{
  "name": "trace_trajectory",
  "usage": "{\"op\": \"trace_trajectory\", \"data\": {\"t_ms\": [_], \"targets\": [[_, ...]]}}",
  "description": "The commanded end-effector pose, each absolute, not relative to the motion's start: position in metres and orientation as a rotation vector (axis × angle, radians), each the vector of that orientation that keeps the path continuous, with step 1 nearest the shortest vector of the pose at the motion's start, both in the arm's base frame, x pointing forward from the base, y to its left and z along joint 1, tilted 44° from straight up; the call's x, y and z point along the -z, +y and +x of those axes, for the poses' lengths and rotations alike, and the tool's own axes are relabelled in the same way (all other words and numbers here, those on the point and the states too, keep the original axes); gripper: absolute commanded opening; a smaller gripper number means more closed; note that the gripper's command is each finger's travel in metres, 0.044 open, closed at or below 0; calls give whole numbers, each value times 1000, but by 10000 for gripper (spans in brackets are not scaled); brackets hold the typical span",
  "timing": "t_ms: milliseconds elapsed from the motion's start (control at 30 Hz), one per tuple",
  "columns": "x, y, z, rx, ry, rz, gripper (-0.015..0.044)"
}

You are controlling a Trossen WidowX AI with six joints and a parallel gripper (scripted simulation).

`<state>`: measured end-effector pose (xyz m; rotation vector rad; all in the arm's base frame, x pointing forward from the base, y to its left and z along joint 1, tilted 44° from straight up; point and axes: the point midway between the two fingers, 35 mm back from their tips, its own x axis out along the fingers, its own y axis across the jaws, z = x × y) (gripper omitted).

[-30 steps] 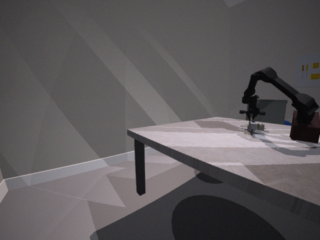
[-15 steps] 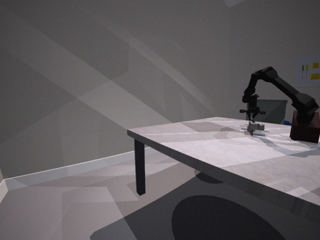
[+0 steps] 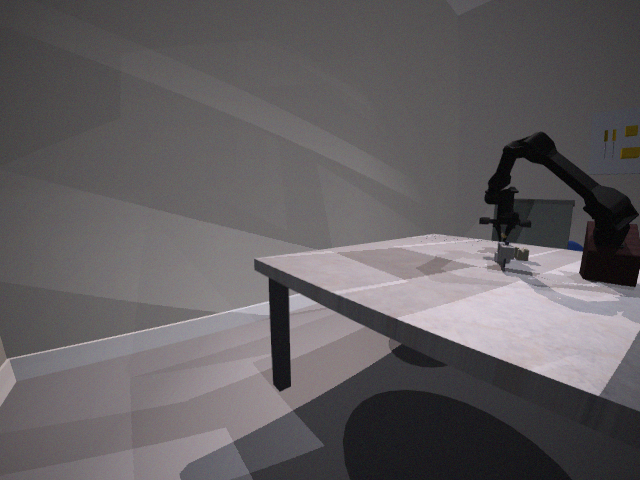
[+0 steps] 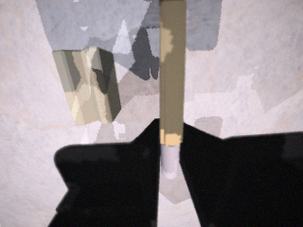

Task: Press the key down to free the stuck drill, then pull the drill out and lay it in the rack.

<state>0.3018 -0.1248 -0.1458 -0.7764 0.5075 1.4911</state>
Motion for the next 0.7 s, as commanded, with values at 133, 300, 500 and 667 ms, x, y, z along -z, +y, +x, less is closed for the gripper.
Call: {"op": "trace_trajectory", "data": {"t_ms": [133,300,500,667], "targets": [[143,-129,303,-1493,508,-785,0],[142,-130,303,-1493,508,-785,0],[146,-132,292,-1493,509,-785,0],[147,-136,286,-1493,510,-785,0]]}}
